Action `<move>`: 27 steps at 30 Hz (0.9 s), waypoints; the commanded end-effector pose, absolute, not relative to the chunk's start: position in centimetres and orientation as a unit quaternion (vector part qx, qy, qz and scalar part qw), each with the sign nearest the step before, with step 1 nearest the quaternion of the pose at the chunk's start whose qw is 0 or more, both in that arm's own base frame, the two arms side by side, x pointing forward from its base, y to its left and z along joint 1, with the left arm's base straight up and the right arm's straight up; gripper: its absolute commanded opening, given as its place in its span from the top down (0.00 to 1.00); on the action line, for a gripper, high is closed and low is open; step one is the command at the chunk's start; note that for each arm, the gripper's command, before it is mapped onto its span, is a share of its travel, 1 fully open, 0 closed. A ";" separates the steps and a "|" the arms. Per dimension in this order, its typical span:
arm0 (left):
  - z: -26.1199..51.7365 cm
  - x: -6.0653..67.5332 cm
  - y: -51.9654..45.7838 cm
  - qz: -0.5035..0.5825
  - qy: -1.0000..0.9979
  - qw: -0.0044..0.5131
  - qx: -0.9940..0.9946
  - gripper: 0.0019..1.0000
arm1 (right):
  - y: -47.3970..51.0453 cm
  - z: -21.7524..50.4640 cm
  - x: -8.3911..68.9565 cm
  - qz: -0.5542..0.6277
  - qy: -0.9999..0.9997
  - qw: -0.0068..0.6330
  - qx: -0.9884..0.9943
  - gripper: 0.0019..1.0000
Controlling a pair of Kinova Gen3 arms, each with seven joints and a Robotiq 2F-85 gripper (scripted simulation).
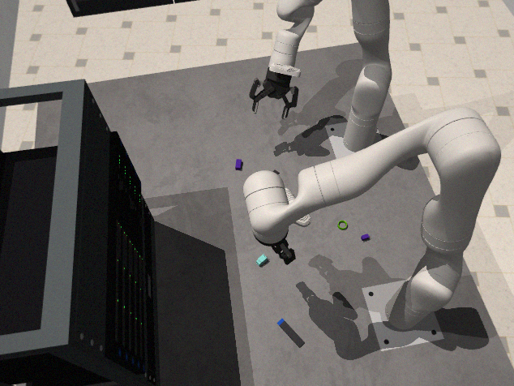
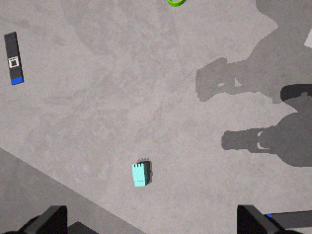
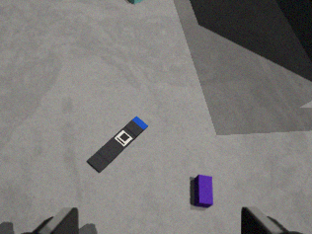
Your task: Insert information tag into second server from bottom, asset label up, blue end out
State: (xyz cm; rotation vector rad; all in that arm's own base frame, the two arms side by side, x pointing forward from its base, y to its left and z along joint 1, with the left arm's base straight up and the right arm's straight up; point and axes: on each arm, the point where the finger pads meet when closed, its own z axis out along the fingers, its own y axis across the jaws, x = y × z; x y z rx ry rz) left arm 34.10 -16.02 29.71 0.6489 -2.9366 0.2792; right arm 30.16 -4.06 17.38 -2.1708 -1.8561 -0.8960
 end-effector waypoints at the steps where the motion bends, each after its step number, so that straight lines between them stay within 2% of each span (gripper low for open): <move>1: 29.9 35.4 -13.2 0.092 -0.975 0.050 0.196 0.00 | -4.1 17.4 30.2 -0.299 -0.618 0.074 -0.723 0.00; 27: 30.6 38.0 2.7 0.058 -0.992 0.005 0.109 0.00 | -4.1 17.4 30.2 -0.299 -0.618 0.074 -0.723 0.00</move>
